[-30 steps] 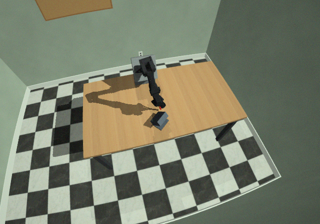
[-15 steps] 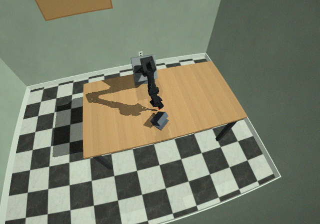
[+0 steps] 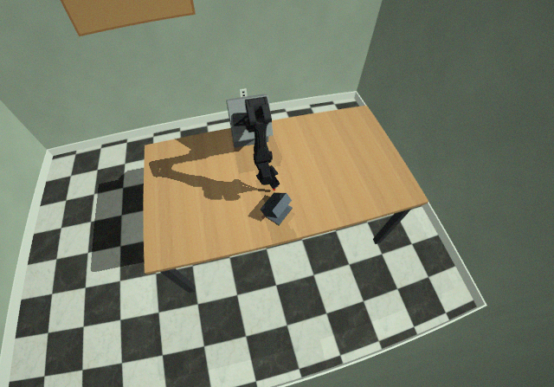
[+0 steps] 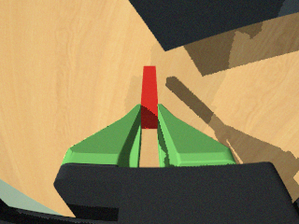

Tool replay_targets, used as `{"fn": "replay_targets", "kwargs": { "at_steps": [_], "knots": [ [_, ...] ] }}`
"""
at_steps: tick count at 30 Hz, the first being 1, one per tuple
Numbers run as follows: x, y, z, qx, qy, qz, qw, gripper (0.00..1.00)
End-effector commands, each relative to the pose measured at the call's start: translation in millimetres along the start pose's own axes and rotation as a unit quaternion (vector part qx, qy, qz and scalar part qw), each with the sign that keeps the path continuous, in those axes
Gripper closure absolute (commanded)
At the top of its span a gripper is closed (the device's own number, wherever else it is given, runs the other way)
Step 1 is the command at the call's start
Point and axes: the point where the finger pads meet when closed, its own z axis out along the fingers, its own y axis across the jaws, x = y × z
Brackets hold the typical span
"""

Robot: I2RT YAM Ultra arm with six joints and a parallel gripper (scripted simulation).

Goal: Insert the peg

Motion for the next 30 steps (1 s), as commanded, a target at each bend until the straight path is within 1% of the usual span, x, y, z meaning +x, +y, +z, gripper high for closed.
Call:
{"fn": "replay_targets", "kwargs": {
  "at_steps": [1,2,5,6,7,12,21,24,26,30],
  "knots": [
    [-4,-2,-4.3,-0.007,-0.018,-0.001,1.000,1.00],
    [-6,-3,-5.4,-0.007,-0.022,0.000,1.000,1.00],
    [0,-5,-6.1,-0.009,-0.020,0.005,1.000,1.00],
    [5,-6,-2.6,-0.011,-0.013,0.015,1.000,1.00],
    [6,-8,-2.7,-0.009,-0.013,0.021,1.000,1.00],
    [0,-15,-4.2,-0.003,-0.022,0.029,0.999,1.00],
    [5,-27,-4.6,0.002,-0.026,0.015,1.000,1.00],
    [4,-29,-9.0,0.005,-0.037,0.011,0.999,1.00],
    [-4,-33,-14.2,0.011,-0.051,0.005,0.999,1.00],
    [0,-34,-14.4,0.010,-0.052,0.006,0.999,1.00]
  ]
}}
